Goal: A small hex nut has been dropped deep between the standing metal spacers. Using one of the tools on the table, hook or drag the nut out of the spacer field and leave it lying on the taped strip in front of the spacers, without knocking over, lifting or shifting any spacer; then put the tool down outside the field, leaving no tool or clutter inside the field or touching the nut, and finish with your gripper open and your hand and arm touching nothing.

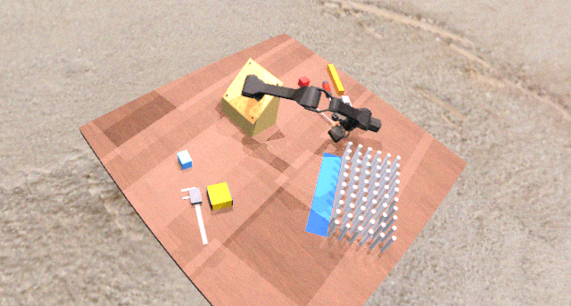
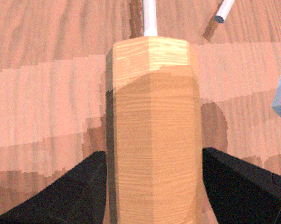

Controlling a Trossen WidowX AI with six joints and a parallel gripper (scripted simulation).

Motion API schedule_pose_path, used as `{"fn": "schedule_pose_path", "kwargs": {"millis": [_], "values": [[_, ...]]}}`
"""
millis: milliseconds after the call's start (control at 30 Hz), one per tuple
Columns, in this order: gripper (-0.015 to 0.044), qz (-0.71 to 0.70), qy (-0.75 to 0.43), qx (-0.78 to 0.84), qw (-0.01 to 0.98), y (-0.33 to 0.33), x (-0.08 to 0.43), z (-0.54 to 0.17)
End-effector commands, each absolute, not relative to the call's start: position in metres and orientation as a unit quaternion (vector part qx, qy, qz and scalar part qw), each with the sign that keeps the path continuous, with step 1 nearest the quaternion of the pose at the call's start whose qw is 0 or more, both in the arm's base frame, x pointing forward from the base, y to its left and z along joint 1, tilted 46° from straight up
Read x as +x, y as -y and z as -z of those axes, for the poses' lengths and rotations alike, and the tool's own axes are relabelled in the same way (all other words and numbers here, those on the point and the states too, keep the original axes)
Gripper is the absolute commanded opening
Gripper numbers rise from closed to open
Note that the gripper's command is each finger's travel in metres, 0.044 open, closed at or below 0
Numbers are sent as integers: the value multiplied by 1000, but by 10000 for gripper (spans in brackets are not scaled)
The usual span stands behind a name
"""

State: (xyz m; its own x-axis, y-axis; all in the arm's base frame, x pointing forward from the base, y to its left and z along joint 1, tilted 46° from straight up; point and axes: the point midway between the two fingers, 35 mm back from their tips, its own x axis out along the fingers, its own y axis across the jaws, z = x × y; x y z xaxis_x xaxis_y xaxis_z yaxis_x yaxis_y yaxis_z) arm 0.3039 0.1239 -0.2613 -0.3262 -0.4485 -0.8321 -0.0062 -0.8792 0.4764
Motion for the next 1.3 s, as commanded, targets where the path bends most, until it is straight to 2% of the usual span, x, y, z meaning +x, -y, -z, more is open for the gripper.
{"fn": "schedule_pose_path", "kwargs": {"millis": [0, 33, 233, 733, 900, 1267], "values": [[155, 789, 201, 563, 143, -123, 303, 262], [148, 789, 201, 563, 143, -123, 303, 262], [0, 784, 190, 574, 143, -151, 309, 241], [0, 790, 198, 563, 138, -244, 290, 141], [0, 787, 202, 567, 133, -245, 291, 137], [0, 731, 264, 627, 54, -228, 319, 97]]}}
